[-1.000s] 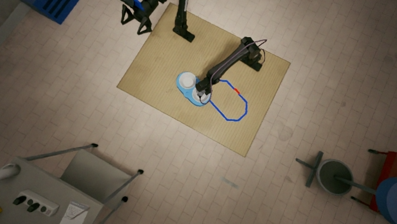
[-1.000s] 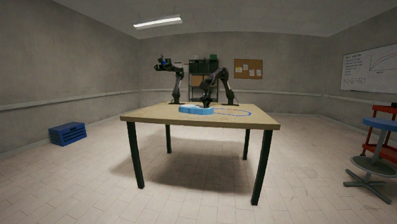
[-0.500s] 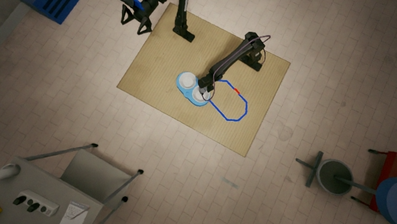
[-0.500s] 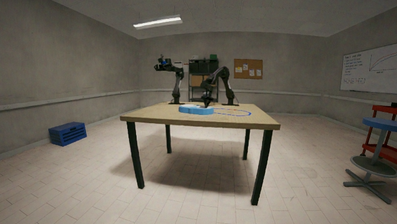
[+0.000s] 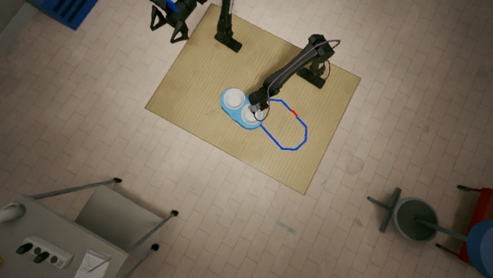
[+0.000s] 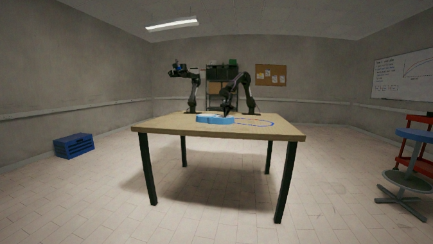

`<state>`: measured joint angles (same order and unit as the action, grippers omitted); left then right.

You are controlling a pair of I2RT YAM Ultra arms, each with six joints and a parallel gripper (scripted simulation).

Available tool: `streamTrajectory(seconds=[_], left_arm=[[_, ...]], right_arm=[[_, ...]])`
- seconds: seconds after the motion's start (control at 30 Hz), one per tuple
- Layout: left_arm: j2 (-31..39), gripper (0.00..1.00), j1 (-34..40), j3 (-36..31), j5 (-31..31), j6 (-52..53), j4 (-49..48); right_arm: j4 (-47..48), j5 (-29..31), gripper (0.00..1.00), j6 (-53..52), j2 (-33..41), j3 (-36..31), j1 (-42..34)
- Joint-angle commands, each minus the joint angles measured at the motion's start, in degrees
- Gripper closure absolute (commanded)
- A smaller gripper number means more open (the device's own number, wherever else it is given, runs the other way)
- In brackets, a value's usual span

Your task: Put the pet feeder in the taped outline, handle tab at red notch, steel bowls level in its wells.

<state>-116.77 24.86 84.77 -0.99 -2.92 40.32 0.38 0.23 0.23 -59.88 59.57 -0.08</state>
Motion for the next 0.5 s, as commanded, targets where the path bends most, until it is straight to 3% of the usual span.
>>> streamTrajectory(seconds=[0.0, 0.47], left_arm=[[2.89, 1.00, 1.18, -2.30, -0.64, -1.09, -0.56], [6.84, 1.00, 2.86, -8.40, -0.62, -2.50, -0.84]], right_arm=[[2.08, -0.43, 0.00, 0.67, -0.20, 2.71, 0.44], [2.08, -0.43, 0.00, 0.67, -0.20, 2.71, 0.44]])
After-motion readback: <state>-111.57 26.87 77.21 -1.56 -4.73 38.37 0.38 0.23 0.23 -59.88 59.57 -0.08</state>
